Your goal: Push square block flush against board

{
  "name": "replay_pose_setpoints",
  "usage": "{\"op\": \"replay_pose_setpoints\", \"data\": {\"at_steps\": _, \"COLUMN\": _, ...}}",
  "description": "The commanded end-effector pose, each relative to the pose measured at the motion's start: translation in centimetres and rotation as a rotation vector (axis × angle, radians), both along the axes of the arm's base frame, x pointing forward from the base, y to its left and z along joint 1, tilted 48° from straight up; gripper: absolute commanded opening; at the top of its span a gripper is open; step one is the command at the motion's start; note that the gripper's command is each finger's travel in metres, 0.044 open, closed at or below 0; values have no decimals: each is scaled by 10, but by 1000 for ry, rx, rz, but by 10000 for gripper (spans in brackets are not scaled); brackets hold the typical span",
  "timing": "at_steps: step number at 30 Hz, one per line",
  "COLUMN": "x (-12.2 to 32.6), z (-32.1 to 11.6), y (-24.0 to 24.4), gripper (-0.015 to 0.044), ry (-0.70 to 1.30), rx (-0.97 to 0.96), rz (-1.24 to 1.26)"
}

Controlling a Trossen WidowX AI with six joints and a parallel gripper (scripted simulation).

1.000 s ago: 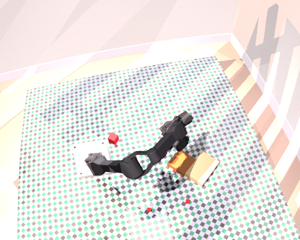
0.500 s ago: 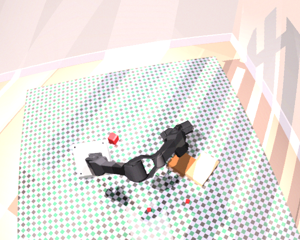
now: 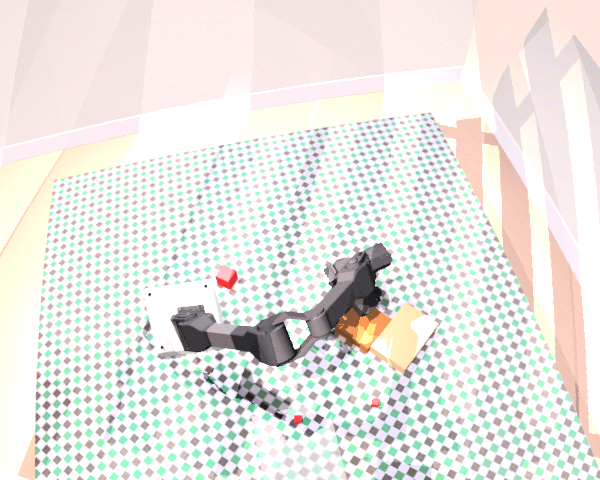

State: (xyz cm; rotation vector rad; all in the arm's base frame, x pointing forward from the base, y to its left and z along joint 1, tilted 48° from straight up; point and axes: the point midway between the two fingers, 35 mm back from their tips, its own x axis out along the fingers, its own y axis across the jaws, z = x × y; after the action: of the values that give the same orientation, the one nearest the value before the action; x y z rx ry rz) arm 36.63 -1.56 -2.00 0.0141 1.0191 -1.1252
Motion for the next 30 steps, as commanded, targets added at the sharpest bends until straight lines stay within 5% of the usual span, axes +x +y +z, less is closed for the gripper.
{"op": "replay_pose_setpoints", "data": {"at_steps": 1, "x": -4, "z": -4, "y": 3, "gripper": 0, "ry": 0, "rx": 0, "rz": 0}}
{"op": "replay_pose_setpoints", "data": {"at_steps": 26, "x": -32, "z": -27, "y": 22, "gripper": 0, "ry": 1, "rx": -1, "rz": 0}}
{"op": "replay_pose_setpoints", "data": {"at_steps": 30, "x": -29, "z": 5, "y": 51, "gripper": 0, "ry": 1, "rx": 2, "rz": 0}}
